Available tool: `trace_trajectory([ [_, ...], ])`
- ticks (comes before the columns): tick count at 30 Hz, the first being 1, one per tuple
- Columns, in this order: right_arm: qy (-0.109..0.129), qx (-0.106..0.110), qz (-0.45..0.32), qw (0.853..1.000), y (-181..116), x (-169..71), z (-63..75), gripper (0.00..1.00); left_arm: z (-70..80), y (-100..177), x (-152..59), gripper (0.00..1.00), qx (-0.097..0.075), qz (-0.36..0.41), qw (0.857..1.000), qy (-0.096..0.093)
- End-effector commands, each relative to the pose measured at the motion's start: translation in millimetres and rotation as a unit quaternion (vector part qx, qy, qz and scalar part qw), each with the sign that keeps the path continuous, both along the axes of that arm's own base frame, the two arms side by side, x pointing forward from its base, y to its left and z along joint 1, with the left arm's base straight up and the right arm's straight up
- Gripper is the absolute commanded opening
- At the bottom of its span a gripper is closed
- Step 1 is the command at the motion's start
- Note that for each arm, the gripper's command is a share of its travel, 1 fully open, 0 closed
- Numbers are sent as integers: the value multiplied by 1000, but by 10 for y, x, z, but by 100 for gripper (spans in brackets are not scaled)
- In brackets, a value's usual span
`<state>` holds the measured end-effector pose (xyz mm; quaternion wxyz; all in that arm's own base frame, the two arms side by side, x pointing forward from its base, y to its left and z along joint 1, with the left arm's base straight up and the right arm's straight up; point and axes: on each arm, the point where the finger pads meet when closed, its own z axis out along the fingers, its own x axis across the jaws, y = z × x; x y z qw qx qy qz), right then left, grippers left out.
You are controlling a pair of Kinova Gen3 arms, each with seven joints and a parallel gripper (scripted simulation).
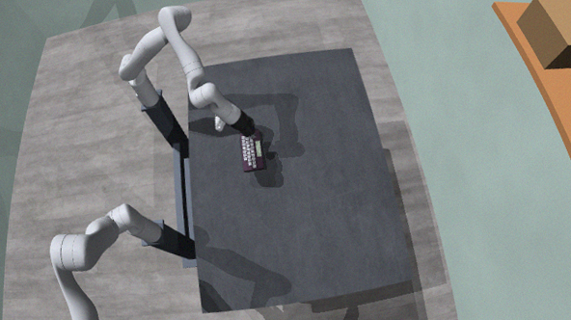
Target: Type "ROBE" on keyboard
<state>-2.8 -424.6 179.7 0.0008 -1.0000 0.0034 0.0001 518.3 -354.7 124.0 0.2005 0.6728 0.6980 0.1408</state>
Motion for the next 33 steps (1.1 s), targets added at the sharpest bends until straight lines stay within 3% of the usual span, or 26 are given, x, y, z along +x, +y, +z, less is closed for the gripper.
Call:
trace_trajectory([
  [1, 0, -1, 0, 1000, -4, 0, 6, 100, -14, 32, -138, 0, 14, 0, 1000, 8],
  [14, 0, -1, 0, 1000, -4, 0, 6, 100, -54, 115, -403, 0, 43, -2, 999, 24],
  [27, 0, -1, 0, 1000, -4, 0, 6, 100, -60, 121, -420, 0, 45, -2, 999, 25],
  [33, 0, -1, 0, 1000, -4, 0, 6, 100, -130, 120, -419, 0, 45, -2, 999, 25],
])
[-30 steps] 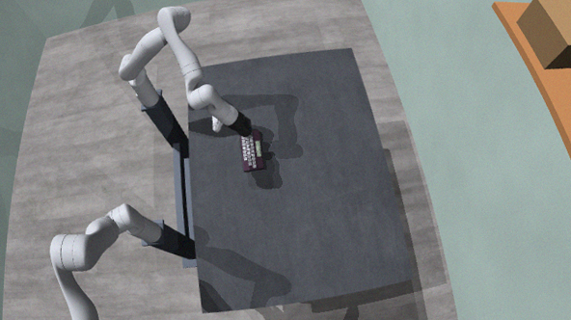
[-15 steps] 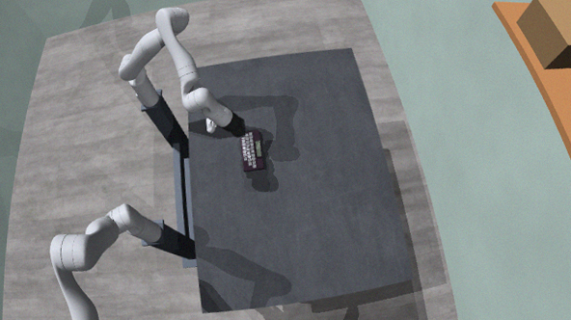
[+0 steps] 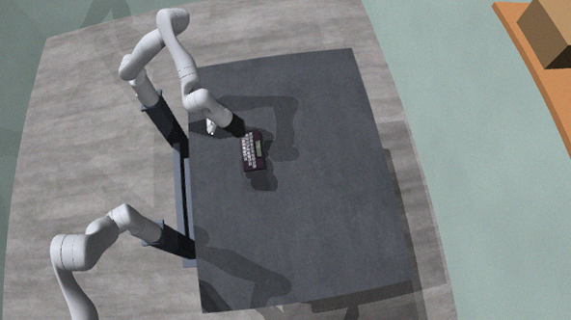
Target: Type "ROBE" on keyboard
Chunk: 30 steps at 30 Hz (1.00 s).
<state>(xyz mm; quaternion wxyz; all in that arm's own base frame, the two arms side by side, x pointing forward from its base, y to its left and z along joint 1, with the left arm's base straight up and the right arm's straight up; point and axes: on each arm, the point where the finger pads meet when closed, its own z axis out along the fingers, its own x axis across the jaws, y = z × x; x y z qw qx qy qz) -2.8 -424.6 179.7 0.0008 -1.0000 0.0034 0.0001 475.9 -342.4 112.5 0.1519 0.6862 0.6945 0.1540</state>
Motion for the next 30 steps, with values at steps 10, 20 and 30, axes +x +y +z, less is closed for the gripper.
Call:
trace_trajectory([
  [10, 0, -1, 0, 1000, -4, 0, 6, 100, -268, -7, 8, 0, -1, 0, 1000, -1],
  [20, 0, -1, 0, 1000, -4, 0, 6, 100, -562, -12, 13, 0, -1, 0, 1000, -1],
  [30, 0, -1, 0, 1000, -4, 0, 6, 100, -655, -13, 14, 0, -1, 0, 1000, -1],
])
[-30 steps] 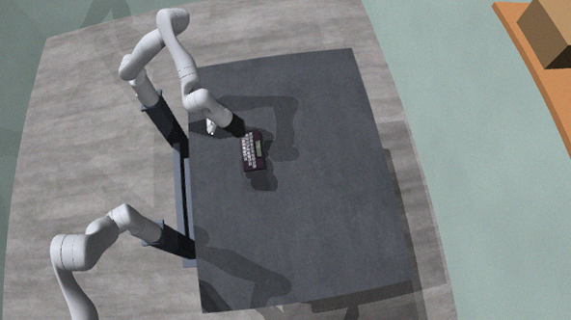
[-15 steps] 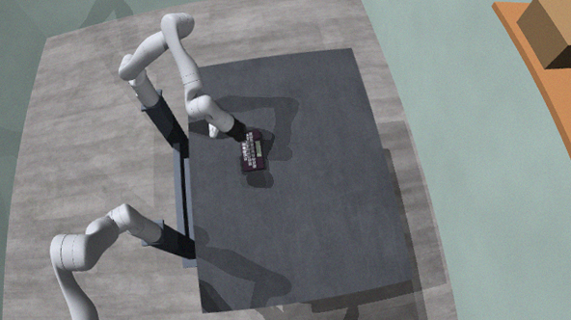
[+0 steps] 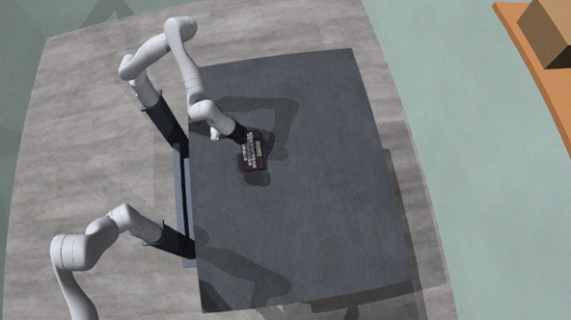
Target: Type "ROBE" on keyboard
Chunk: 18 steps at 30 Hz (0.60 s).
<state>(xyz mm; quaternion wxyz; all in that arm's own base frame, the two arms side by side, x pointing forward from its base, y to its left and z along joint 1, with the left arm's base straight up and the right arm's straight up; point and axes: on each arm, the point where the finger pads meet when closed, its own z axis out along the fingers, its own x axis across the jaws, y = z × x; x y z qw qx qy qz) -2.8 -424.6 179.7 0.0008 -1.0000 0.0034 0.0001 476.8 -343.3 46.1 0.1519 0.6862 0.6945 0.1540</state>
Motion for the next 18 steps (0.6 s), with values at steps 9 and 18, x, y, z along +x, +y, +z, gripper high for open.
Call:
trace_trajectory([
  [9, 0, -1, 0, 1000, -4, 0, 6, 100, -3, -4, 5, 0, -1, 0, 1000, -1],
  [18, 0, -1, 0, 1000, -4, 0, 6, 100, -51, -4, 5, 0, -1, 0, 1000, -1],
])
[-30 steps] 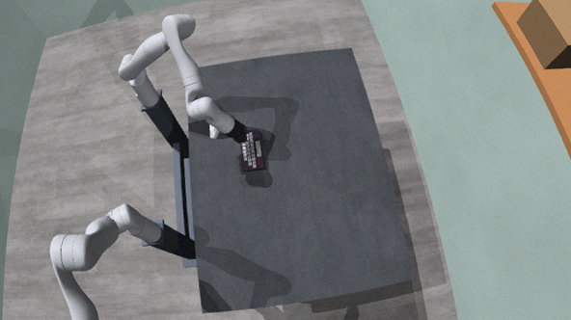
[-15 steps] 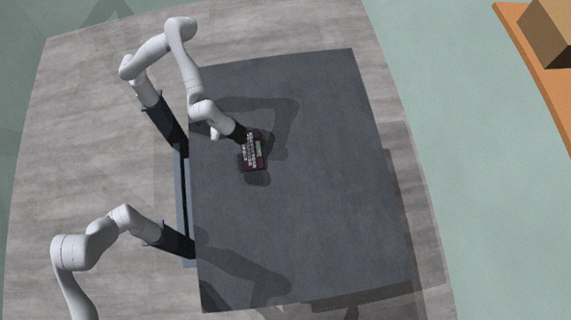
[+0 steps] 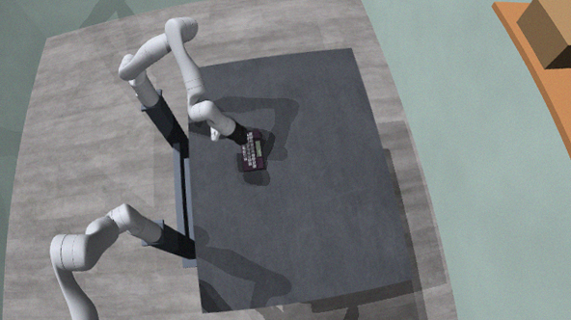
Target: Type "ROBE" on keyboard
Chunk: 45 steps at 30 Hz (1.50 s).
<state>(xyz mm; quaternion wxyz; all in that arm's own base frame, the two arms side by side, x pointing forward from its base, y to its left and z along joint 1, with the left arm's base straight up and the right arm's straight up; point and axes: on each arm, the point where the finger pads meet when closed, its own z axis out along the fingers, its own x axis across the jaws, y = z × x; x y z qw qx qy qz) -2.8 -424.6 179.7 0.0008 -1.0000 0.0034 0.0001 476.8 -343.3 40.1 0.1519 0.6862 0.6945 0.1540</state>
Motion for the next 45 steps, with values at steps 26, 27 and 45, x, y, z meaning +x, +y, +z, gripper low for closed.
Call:
trace_trajectory([
  [26, 0, -1, 0, 1000, -4, 0, 6, 100, -16, -4, 5, 0, -1, 0, 1000, -1],
  [27, 0, -1, 0, 1000, -4, 0, 6, 100, -18, -4, 5, 0, -1, 0, 1000, -1],
  [45, 0, -1, 0, 1000, -4, 0, 6, 100, -32, -4, 5, 0, -1, 0, 1000, -1],
])
